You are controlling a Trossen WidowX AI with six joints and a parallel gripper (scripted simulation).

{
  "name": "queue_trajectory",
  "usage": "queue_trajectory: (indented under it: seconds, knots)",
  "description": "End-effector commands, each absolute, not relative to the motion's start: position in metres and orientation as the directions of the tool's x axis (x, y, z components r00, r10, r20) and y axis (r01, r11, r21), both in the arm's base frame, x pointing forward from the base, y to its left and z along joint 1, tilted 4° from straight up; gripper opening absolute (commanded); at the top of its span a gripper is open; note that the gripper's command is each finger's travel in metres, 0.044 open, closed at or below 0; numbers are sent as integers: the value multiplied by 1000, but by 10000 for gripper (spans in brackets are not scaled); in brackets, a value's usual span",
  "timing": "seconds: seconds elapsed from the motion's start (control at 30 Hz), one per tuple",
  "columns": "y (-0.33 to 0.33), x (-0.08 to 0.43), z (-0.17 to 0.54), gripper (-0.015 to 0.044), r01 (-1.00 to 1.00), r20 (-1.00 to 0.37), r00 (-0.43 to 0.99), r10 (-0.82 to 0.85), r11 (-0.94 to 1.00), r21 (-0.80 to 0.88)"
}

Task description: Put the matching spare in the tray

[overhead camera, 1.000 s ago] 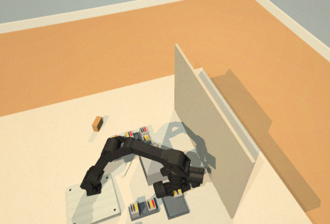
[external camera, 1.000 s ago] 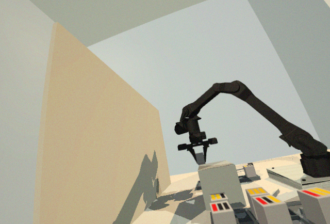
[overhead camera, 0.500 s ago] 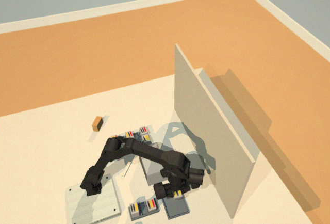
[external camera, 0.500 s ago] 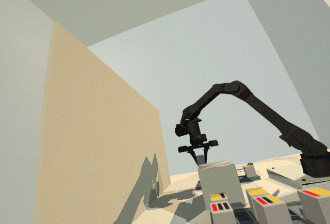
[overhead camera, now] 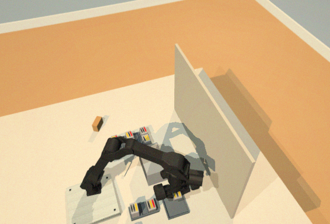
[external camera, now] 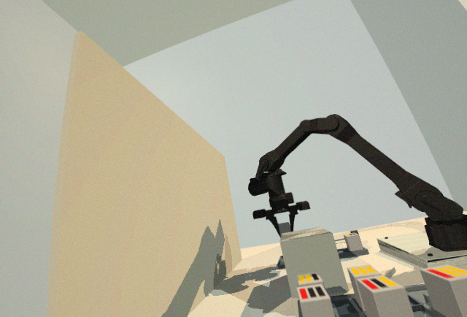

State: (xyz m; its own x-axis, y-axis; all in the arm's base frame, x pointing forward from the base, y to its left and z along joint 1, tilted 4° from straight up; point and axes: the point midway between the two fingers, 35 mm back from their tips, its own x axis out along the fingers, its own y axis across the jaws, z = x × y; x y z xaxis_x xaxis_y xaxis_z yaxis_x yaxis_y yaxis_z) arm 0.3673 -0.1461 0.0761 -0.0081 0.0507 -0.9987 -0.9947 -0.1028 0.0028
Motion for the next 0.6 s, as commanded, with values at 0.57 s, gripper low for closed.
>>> queue_trajectory:
  seconds: [0.57]
  knots:
    - [-145, 365, 61, 0, -995, -999, -12, 50, -101, 7]
